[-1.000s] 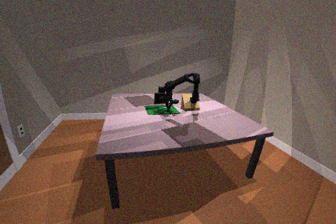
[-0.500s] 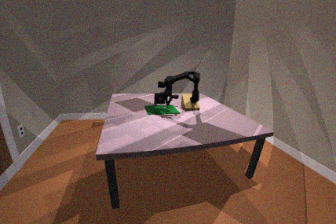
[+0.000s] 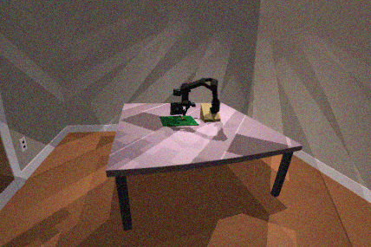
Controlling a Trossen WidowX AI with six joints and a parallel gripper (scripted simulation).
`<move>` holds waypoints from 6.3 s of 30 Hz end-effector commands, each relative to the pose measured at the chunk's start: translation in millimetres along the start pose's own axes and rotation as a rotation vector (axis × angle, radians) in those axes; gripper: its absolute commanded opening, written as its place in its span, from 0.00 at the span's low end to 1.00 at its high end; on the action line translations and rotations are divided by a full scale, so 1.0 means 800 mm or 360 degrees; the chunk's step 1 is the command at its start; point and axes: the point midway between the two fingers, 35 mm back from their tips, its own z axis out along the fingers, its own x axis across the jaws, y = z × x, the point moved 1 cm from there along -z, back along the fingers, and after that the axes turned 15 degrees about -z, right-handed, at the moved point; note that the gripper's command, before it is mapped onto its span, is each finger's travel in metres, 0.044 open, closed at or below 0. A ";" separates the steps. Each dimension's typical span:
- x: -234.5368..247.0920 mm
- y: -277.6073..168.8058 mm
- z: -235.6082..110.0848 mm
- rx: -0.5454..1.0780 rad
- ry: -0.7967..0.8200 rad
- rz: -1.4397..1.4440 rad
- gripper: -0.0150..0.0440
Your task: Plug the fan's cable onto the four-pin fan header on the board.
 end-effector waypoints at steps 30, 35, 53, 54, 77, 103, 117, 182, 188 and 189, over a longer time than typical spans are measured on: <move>0.004 -0.060 0.001 0.0011 0.0000 -0.1434 0.25; 0.006 -0.056 -0.001 0.0011 0.0000 -0.1443 0.25; 0.010 -0.053 0.002 0.0011 0.0000 -0.1438 0.25; 0.010 -0.053 0.007 0.0011 0.0000 -0.1438 0.25; 0.007 -0.052 0.026 0.0010 -0.0001 -0.1433 0.25; 0.008 -0.052 0.033 0.0009 -0.0001 -0.1431 0.25; 0.008 -0.052 0.036 0.0009 -0.0001 -0.1431 0.25; 0.042 0.094 -0.015 0.0003 0.0000 -0.1427 0.69; 0.042 0.094 -0.015 0.0003 0.0000 -0.1427 0.69; 0.042 0.094 -0.015 0.0003 0.0000 -0.1427 0.69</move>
